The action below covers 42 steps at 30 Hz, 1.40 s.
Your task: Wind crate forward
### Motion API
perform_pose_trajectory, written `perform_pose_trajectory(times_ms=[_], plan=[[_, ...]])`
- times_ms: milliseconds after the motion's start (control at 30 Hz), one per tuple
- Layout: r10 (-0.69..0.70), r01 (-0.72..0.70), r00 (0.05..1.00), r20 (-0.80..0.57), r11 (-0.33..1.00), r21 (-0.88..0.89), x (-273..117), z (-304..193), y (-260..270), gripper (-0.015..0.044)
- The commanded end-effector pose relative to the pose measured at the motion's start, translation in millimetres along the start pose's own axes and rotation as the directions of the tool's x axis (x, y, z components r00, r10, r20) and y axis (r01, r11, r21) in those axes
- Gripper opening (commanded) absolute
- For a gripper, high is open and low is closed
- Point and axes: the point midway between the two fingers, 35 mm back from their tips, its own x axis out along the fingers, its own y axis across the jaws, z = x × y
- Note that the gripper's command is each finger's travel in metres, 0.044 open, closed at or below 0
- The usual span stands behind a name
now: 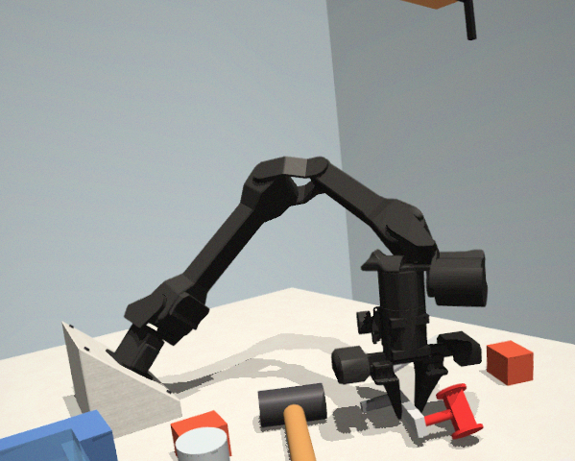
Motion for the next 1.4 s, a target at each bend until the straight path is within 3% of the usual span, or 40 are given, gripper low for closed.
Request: perform_pose_trajectory(times_ms=[0, 300, 500, 800, 900, 1367], plan=[[0.0, 0.0, 1.0, 0.0, 1.0, -0.001, 0, 0, 0, 0.008], [0.0, 0.0, 1.0, 0.0, 1.0, -0.001, 0, 0, 0, 0.0], [-0.001, 0.001, 1.0, -0.003, 1.0, 0.001, -8, -2, -1, 0.0], [-0.023, 0.024, 0.999, -0.037, 0.999, 0.03, -129, -4, -1, 0.0], [-0.031, 0.032, 0.999, -0.043, 0.999, 0.036, -151, 1, 1, 0.0], [-0.031, 0.033, 0.999, -0.043, 0.999, 0.037, -153, 1, 1, 0.0]])
